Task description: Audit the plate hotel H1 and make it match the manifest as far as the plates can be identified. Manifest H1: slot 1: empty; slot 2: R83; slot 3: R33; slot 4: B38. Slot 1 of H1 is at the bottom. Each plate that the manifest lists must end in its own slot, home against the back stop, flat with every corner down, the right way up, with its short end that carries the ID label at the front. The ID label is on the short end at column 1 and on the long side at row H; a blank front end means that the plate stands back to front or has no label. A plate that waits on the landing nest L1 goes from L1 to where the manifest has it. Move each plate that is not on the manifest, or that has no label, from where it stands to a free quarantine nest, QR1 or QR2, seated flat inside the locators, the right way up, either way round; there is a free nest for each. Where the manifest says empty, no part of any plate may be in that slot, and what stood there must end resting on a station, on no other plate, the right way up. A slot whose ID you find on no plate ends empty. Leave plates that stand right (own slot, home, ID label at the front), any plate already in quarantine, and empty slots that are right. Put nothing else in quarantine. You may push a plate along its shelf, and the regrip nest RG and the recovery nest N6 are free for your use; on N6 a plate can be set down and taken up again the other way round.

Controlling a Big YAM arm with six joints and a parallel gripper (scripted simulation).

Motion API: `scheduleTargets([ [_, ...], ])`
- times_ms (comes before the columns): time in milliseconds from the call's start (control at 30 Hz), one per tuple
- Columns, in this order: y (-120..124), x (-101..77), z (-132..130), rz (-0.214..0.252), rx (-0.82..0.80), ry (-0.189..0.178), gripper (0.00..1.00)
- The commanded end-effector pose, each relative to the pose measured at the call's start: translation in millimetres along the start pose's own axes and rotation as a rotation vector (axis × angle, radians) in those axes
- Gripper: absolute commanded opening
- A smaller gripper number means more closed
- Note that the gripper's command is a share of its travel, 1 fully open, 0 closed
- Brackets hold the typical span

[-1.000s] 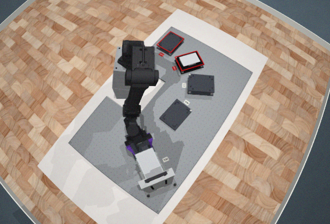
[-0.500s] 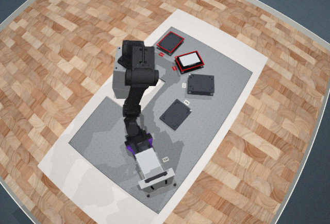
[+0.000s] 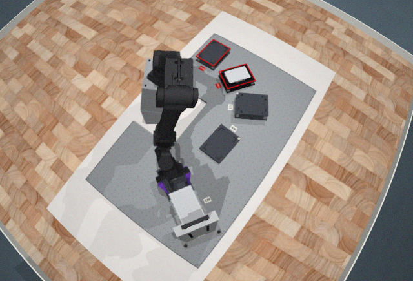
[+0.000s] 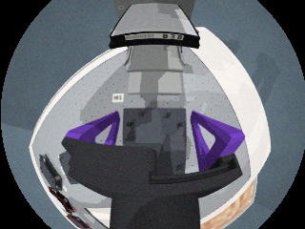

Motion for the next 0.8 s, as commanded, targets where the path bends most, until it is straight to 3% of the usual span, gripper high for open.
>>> scheduleTargets([
  [0, 6.9, -7.1, -3.8, -0.006, -0.001, 0.013, 1.0],
  [100, 8.0, -8.3, -3.5, -0.006, -0.003, 0.013, 1.0],
  [133, -8.7, -8.4, 2.1, -0.035, -0.029, 0.005, 1.0],
  [267, 13.3, -14.5, -1.6, -0.007, -0.003, 0.013, 1.0],
  [433, 19.8, -20.7, 0.9, -0.004, -0.003, 0.011, 1.0],
  [500, 3.3, -25.8, -3.3, -0.035, -0.019, 0.021, 1.0],
  [667, 4.1, -31.2, -4.3, -0.035, -0.017, 0.024, 1.0],
  [700, 5.6, -30.2, 2.1, -0.026, -0.022, 0.009, 1.0],
  [767, 5.6, -36.1, -3.6, -0.03, -0.015, 0.022, 1.0],
])
Point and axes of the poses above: the point where the finger pads meet when closed, its own x axis out along the fingers, its own z axis across the jaws, y = z × x, the point moved 2 cm from there along -x, back along the fingers, and after that the axes turned 15 degrees about -x, right-handed, at the moved point
